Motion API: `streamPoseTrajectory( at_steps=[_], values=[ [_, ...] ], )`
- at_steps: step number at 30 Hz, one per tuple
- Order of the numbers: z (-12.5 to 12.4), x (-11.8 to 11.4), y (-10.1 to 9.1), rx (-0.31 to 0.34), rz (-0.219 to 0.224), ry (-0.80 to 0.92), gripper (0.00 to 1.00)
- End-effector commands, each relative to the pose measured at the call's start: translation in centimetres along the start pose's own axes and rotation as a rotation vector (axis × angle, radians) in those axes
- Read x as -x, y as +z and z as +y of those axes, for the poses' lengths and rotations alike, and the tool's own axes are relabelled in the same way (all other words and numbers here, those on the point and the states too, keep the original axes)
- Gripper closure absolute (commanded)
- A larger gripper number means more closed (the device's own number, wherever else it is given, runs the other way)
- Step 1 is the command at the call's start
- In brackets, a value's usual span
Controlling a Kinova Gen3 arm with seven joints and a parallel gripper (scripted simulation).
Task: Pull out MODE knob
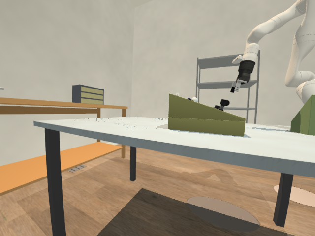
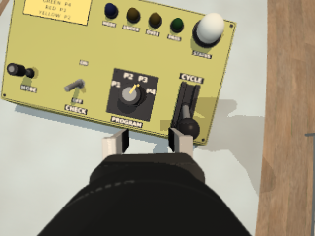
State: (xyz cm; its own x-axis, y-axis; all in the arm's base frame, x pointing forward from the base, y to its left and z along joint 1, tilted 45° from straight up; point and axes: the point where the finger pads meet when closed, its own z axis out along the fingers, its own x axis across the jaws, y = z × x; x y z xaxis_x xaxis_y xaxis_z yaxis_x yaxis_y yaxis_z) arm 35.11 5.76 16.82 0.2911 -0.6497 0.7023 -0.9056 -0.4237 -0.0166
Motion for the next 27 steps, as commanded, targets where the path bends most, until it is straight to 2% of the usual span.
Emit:
streamPoseTrajectory(
  at_steps=[1, 14, 23, 27],
  values=[
    [-0.2, -0.1, -0.1, -0.009, 0.002, -0.011, 0.00],
    [0.0, -0.1, -0.5, -0.001, 0.002, 0.004, 0.00],
    [0.1, -0.1, -2.0, -0.001, 0.002, 0.005, 0.00],
    [0.1, 0.0, -3.2, -0.001, 0.002, 0.005, 0.00]
  ],
)
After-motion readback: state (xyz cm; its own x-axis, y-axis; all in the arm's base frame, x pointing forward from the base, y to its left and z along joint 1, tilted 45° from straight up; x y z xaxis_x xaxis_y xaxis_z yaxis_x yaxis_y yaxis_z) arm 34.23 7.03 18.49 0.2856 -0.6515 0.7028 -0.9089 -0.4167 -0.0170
